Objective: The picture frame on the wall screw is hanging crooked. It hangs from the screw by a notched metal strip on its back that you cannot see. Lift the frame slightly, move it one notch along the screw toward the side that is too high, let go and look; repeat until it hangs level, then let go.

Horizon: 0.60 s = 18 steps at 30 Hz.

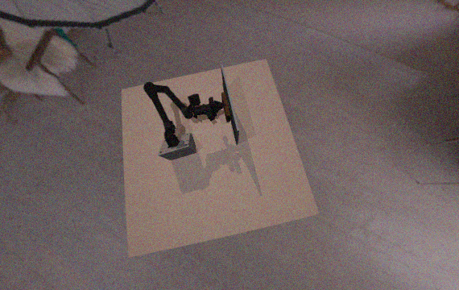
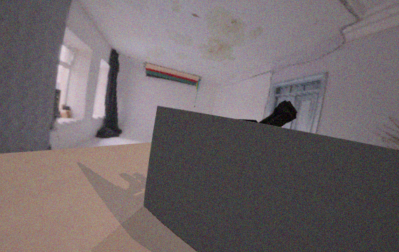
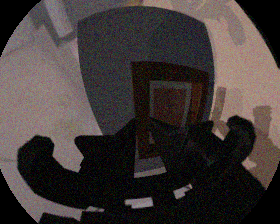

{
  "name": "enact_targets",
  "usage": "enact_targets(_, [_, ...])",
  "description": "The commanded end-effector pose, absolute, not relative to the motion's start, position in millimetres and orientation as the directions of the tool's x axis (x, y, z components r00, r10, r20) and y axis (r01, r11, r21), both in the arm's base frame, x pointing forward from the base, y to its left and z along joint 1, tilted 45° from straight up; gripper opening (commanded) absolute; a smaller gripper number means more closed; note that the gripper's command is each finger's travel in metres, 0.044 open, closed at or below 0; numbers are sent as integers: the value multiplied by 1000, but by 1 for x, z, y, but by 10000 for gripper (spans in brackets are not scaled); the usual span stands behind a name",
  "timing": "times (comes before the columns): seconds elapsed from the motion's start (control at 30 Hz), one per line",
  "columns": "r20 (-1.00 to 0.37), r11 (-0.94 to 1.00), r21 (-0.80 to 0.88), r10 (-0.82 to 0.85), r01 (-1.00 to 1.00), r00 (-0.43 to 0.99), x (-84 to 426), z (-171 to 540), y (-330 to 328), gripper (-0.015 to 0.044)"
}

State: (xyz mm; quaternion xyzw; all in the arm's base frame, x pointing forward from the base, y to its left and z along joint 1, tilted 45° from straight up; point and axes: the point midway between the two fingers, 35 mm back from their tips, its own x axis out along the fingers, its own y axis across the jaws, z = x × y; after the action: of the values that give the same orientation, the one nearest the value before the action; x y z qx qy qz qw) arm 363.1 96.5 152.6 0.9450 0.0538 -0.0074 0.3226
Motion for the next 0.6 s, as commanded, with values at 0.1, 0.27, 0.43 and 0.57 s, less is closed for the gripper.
enact_targets(0.1, [-42,-787,610,87,94,995,364,155,96,0])
enact_targets(0.27, [-42,-787,610,87,94,995,364,156,96,0])
enact_targets(0.43, [-42,-787,610,87,94,995,364,158,97,0])
enact_targets(0.57, [-42,-787,610,87,94,995,364,160,98,0])
